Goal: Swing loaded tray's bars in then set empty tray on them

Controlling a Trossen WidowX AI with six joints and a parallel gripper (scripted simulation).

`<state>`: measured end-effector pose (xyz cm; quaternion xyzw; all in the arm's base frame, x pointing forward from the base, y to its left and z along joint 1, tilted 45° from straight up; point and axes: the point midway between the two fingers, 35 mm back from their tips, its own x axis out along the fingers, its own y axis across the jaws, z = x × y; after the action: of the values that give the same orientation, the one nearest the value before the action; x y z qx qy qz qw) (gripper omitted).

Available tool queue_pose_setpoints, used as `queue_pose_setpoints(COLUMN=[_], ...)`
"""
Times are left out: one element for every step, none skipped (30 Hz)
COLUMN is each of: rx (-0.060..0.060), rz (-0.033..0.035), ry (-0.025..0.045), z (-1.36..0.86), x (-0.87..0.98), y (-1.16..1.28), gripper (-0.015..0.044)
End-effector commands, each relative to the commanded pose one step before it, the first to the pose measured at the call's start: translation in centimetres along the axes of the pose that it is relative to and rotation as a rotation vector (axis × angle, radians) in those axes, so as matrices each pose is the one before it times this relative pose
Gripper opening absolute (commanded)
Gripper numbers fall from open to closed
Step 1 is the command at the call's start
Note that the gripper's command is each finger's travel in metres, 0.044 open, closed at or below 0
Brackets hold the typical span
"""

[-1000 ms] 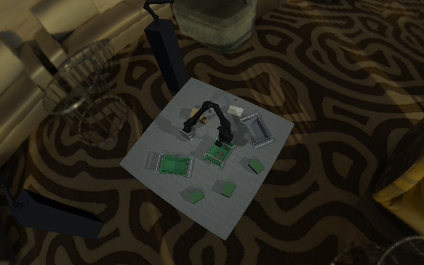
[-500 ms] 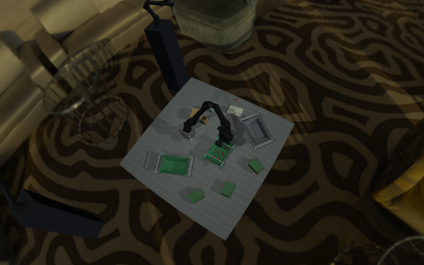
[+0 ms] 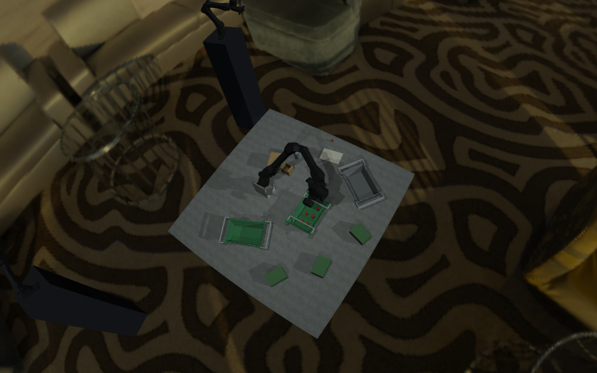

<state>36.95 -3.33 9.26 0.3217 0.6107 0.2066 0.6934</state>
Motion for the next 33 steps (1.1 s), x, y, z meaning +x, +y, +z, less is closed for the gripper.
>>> queue_pose_setpoints(rx=[0.0000,0.0000,0.0000,0.0000,0.0000,0.0000,0.0000,0.0000,0.0000,0.0000,0.0000,0.0000,0.0000,0.0000,0.0000,0.0000,0.0001,0.0002,0.0004,0.0004,0.0005,0.0006,0.0006,0.0006,0.0005,0.0003,0.0001,-0.0028,-0.0057,-0.0094,-0.0113,-0.0113,-0.0113], rz=[-0.00001,0.00000,0.00000,0.00000,0.00000,0.00000,0.00000,0.00000,0.00000,0.00000,0.00000,0.00000,0.00000,0.00000,0.00000,0.00000,-0.00029,-0.00056,-0.00079,-0.00078,-0.00069,-0.00047,-0.00006,0.00052,0.00089,0.00074,0.00028,0.00160,-0.00742,-0.01203,-0.01399,-0.01323,-0.01240], ry=[-0.00002,0.00000,0.00000,0.00000,0.00000,0.00000,0.00000,0.00000,0.00000,0.00000,0.00000,0.00000,0.00000,0.00000,0.00000,0.00000,-0.00018,-0.00035,-0.00053,-0.00059,-0.00066,-0.00072,-0.00077,-0.00077,-0.00062,-0.00037,-0.00013,0.00225,-0.00281,-0.00402,-0.00382,-0.00273,-0.00171], z=[0.000,0.000,0.000,0.000,0.000,0.000,0.000,0.000,0.000,0.000,0.000,0.000,0.000,0.000,0.000,0.000,0.028,0.052,0.071,0.065,0.050,0.020,-0.031,-0.097,-0.129,-0.099,-0.036,0.306,-0.071,-0.179,-0.321,-0.435,-0.545], x=[-0.001,0.000,0.000,0.000,0.000,0.000,0.000,0.000,0.000,0.000,0.000,0.000,0.000,0.000,0.000,0.000,-0.196,-0.404,-0.639,-0.771,-0.930,-1.114,-1.293,-1.386,-1.140,-0.688,-0.229,2.628,-0.125,-0.196,-0.213,-0.182,-0.150], y=[0.000,0.000,0.000,0.000,0.000,0.000,0.000,0.000,0.000,0.000,0.000,0.000,0.000,0.000,0.000,0.000,-0.012,-0.024,-0.036,-0.038,-0.038,-0.034,-0.022,-0.001,0.019,0.021,0.008,-0.206,-0.946,-1.567,-1.884,-1.855,-1.818], gripper=[0.0000,0.0000,0.0000,0.0000,0.0000,0.0000,0.0000,0.0000,0.0000,0.0000,0.0026,0.0053,0.0079,0.0105,0.0131,0.0157,0.0184,0.0210,0.0236,0.0262,0.0289,0.0315,0.0341,0.0368,0.0394,0.0420,0.0440,0.0440,0.0440,0.0440,0.0440,0.0440,0.0440])
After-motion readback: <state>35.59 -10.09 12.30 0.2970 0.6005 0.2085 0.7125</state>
